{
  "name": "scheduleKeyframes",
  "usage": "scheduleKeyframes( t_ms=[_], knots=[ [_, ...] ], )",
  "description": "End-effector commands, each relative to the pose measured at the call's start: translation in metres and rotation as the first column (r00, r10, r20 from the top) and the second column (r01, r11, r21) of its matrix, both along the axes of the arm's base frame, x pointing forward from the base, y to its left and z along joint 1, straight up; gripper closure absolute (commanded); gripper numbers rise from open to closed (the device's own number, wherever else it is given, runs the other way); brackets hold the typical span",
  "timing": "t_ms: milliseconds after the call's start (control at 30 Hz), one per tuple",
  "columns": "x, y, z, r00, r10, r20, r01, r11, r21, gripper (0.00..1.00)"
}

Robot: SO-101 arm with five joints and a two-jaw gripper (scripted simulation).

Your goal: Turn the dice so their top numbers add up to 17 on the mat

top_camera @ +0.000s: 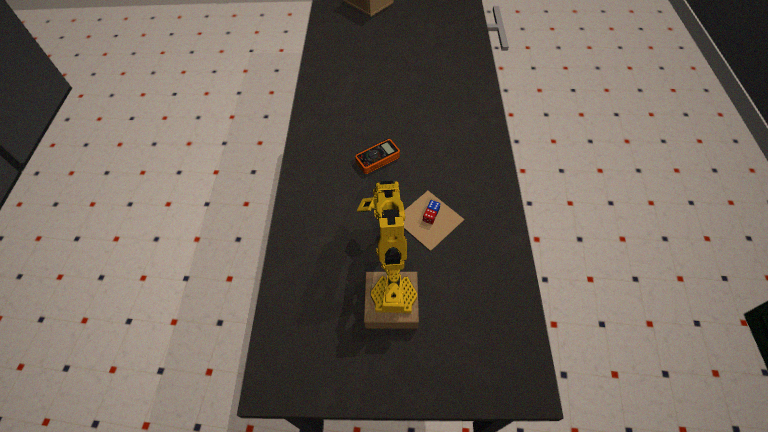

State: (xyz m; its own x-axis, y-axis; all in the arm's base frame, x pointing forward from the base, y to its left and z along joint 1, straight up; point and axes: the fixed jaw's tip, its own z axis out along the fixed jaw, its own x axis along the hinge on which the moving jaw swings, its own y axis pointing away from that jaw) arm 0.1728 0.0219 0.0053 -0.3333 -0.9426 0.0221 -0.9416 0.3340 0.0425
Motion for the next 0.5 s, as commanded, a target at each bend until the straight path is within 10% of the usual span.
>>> scheduleKeyframes(
  t_ms=[0, 467],
  knots=[
    [0.0031, -0.0018, 0.0041, 0.994, 0.106, 0.021, -0.106, 0.994, 0.007, 1.00],
    [0.0029, -0.0036, 0.0041, 0.944, 0.330, 0.021, -0.330, 0.944, 0.013, 1.00]
  ],
)
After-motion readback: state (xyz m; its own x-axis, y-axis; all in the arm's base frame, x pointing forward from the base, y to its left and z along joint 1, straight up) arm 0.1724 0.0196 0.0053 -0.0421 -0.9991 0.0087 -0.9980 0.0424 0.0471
